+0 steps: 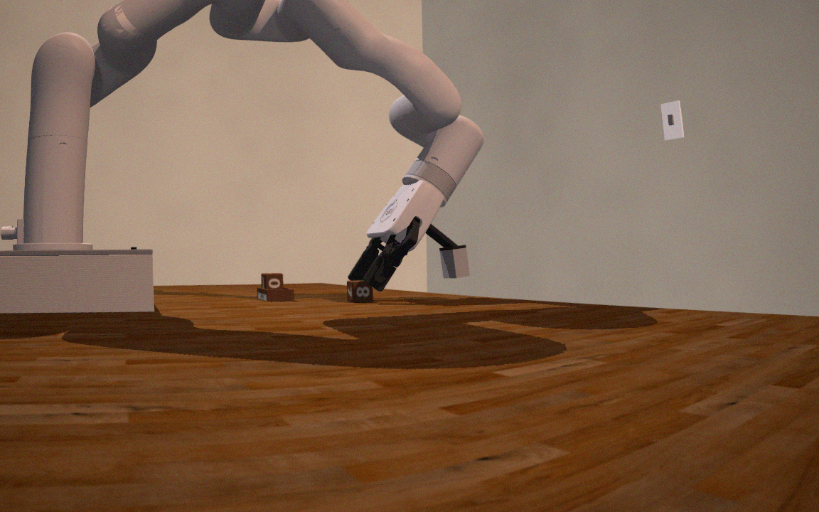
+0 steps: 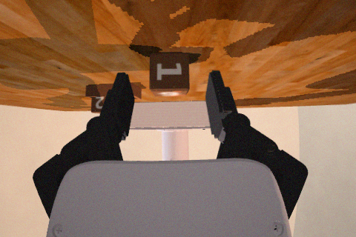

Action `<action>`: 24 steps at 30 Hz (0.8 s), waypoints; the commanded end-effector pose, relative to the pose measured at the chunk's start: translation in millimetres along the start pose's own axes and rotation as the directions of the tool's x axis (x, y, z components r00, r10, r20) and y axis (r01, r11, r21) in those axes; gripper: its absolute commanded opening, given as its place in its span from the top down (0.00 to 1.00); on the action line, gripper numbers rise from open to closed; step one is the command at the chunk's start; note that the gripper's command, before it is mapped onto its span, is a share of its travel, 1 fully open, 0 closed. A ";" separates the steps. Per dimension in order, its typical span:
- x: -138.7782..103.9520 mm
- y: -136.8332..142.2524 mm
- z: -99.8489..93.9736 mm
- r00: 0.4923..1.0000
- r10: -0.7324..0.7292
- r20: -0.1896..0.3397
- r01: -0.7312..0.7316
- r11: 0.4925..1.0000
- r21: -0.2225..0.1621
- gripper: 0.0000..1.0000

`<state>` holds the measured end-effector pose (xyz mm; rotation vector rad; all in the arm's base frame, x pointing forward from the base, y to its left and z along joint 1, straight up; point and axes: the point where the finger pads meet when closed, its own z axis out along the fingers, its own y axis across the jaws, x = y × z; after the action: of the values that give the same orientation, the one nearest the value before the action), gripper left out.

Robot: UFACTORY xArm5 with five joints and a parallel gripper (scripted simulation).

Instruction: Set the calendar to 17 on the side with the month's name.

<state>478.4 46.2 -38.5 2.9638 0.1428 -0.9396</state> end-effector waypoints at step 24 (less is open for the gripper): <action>-26.8 -1.1 -40.9 1.000 0.009 -0.003 -0.009 1.000 -0.001 0.31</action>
<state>478.7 47.5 -7.1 2.9604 0.1303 -0.9386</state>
